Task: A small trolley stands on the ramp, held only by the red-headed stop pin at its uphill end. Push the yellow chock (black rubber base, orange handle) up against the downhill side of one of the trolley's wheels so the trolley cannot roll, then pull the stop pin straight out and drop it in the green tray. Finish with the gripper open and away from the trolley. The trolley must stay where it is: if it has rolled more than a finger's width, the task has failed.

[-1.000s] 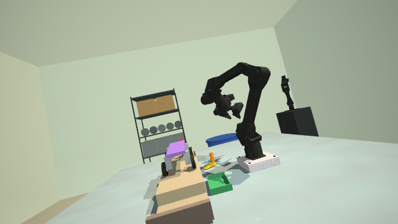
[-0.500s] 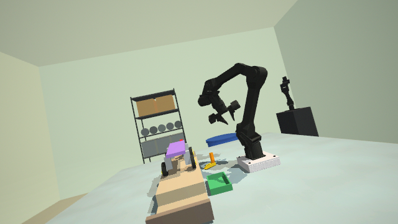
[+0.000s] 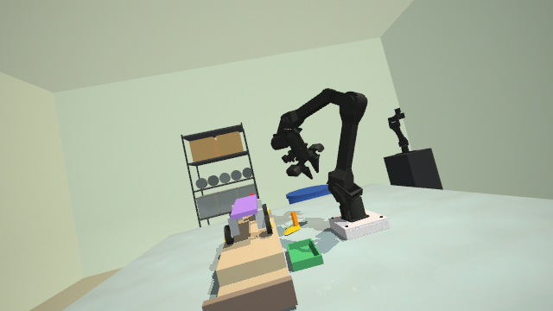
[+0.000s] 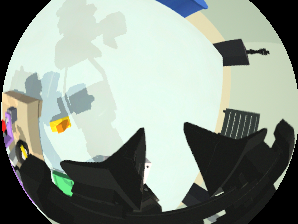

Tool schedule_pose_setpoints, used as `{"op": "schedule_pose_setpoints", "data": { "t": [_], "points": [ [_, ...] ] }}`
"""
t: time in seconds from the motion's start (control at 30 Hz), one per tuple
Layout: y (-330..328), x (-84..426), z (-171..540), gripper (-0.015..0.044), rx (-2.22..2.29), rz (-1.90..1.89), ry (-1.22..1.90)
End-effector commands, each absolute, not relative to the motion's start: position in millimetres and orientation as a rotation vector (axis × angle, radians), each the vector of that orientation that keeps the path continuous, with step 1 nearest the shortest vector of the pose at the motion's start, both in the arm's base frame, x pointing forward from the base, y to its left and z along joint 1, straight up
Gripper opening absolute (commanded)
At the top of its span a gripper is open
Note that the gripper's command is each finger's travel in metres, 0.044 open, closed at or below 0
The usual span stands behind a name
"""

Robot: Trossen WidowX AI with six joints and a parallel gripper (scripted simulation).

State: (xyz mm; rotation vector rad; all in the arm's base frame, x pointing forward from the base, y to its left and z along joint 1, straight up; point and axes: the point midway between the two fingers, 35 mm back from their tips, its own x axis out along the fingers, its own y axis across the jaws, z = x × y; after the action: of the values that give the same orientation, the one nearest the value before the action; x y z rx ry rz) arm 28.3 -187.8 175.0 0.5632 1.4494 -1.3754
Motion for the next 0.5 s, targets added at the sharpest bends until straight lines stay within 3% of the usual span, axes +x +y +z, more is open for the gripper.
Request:
{"op": "schedule_pose_setpoints", "data": {
  "t": [0.0, 0.47],
  "points": [
    [-188, 41, 170, 0.0190, 0.413, -1.108, 1.581],
    [-185, 70, 158, 0.0190, -0.042, -0.377, 1.766]
  ]
}}
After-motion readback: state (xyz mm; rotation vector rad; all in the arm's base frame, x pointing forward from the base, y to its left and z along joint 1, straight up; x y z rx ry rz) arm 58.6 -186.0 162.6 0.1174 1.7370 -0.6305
